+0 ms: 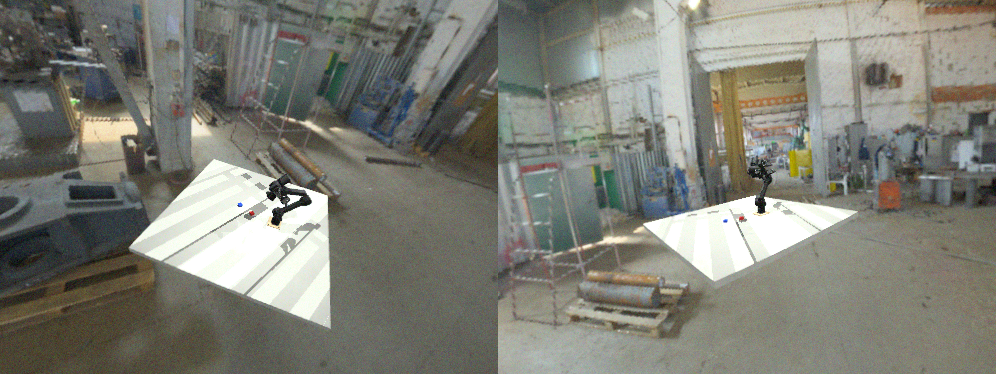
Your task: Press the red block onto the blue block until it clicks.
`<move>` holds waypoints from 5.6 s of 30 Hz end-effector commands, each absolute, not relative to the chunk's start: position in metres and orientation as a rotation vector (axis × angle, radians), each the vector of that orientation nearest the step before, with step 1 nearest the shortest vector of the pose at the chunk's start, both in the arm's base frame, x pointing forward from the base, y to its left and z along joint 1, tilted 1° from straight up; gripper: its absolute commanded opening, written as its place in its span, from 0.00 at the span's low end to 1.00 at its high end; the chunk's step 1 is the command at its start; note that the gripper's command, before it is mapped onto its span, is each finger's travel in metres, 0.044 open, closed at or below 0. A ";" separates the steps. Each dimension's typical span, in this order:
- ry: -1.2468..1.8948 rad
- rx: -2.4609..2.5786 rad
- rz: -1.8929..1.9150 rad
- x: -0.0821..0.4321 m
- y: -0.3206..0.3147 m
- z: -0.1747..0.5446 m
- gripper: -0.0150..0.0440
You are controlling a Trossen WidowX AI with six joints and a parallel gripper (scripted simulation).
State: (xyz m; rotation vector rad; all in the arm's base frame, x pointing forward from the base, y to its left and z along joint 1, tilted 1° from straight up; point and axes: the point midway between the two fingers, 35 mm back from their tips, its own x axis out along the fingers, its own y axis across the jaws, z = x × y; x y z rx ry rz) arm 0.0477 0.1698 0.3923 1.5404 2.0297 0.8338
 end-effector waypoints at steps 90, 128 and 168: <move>1.481 -0.474 0.453 0.211 -0.046 0.054 1.00; 1.481 -0.474 0.453 0.213 -0.047 0.070 0.25; 1.469 -0.512 0.482 0.267 -0.080 0.140 0.25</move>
